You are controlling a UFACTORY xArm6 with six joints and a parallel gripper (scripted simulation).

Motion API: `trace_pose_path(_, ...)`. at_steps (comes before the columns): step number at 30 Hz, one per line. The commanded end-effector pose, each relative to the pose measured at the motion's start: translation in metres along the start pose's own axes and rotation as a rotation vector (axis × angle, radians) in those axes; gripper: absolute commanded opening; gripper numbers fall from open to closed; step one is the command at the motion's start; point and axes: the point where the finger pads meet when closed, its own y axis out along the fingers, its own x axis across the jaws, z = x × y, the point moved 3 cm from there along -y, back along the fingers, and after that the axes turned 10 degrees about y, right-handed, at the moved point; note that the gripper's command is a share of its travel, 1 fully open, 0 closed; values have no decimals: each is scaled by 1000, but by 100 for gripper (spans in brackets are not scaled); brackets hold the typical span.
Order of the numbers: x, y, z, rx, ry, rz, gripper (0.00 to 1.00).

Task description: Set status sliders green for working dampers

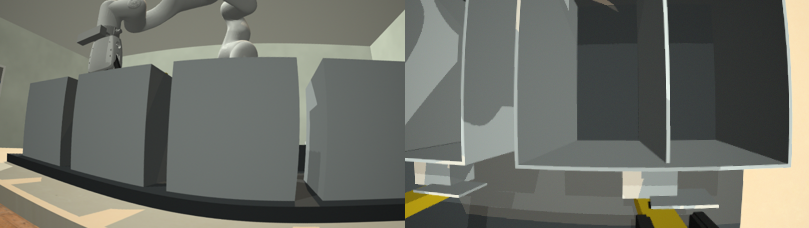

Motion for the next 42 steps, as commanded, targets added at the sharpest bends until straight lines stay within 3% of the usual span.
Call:
trace_pose_path(1,0,-1,1,3,-1,-2,19)
trace_pose_path(23,1,-1,1,1,-1,5,19)
trace_pose_path(42,9,-1,2,-9,-1,62,19)
